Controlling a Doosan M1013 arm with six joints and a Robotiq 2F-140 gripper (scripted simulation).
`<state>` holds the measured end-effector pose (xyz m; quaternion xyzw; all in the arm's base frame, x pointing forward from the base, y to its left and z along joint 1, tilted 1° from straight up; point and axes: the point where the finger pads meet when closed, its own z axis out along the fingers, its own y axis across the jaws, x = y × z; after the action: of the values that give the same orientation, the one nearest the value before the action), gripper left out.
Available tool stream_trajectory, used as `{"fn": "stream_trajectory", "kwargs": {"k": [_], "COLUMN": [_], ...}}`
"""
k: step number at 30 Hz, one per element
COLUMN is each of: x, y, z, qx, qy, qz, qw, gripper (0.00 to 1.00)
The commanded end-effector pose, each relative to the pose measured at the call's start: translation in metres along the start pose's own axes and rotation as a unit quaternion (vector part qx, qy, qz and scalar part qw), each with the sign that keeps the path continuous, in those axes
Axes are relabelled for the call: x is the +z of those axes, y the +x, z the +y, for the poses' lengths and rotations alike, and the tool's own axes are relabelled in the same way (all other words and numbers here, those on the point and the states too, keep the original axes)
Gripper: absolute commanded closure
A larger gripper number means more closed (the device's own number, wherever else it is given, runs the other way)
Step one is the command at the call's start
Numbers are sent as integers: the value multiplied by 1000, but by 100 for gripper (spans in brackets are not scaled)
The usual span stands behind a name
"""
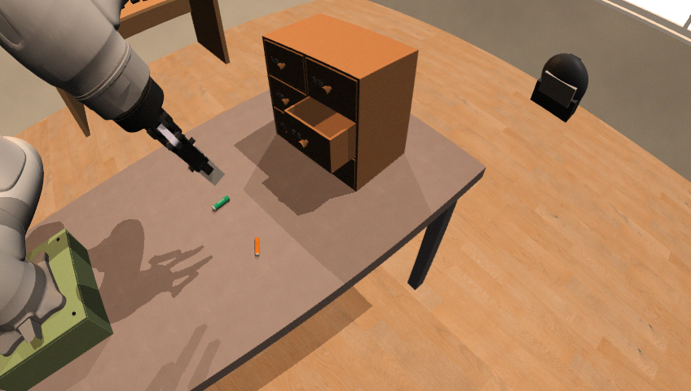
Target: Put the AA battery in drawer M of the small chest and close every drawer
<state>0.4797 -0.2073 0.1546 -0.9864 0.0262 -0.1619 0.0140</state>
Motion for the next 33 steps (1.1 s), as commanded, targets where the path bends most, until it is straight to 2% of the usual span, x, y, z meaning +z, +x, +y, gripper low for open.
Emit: {"fn": "stream_trajectory", "kwargs": {"k": [1,4,12,33], "x": [-12,-18,-24,-23], "y": [-1,-4,-7,-7], "z": [-5,-5,-6,-6], "qx": [10,10,11,-1], "qy": [-17,-17,-17,-15], "qz": [-108,-138,-167,-171], "qw": [994,990,986,985], "gripper": [80,80,80,80]}}
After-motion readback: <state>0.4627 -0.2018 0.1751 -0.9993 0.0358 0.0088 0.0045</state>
